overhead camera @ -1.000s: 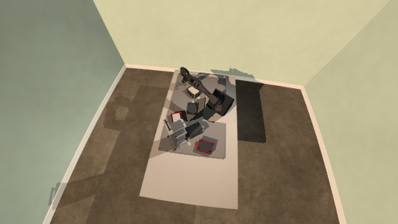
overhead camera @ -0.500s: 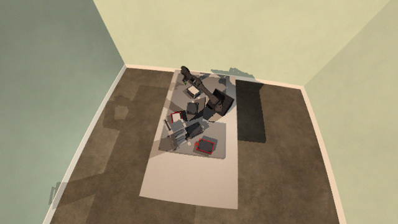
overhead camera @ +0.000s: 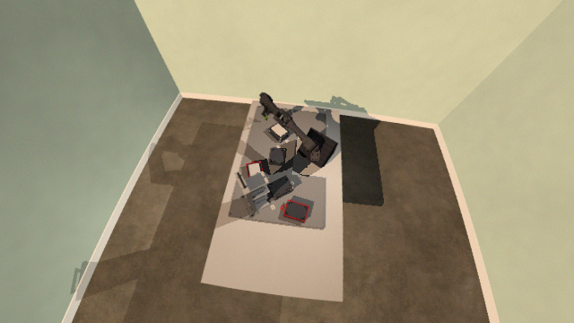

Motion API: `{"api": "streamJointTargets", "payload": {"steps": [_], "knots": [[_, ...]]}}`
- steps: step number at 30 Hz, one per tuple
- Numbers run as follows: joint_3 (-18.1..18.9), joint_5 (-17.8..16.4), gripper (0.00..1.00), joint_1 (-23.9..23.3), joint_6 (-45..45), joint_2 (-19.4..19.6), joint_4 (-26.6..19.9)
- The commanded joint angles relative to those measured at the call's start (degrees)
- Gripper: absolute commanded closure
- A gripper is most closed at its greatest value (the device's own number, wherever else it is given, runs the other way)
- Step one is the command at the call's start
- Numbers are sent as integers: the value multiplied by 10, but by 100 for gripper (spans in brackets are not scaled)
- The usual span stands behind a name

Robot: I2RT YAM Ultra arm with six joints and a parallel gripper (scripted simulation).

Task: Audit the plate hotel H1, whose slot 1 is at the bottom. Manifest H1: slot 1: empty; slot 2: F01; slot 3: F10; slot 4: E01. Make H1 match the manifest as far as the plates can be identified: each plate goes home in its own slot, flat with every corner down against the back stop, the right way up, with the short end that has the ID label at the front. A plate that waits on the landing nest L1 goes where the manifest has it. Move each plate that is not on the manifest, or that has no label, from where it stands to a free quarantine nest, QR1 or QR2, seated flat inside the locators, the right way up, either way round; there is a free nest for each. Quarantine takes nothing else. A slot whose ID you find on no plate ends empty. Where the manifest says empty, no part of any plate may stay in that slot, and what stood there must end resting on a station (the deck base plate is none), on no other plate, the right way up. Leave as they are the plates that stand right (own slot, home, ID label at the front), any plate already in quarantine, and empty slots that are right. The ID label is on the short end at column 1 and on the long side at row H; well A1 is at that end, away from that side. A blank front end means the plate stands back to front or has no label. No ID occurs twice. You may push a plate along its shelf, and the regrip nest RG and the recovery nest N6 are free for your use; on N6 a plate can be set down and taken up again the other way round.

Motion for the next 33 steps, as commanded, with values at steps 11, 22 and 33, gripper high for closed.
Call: {"api": "streamJointTargets", "payload": {"steps": [11, 22, 33], "knots": [[1, 2, 0, -19, -4, -10, -12], [1, 2, 0, -19, -4, -10, -12], [9, 7, 0, -34, -23, -47, -26]]}}
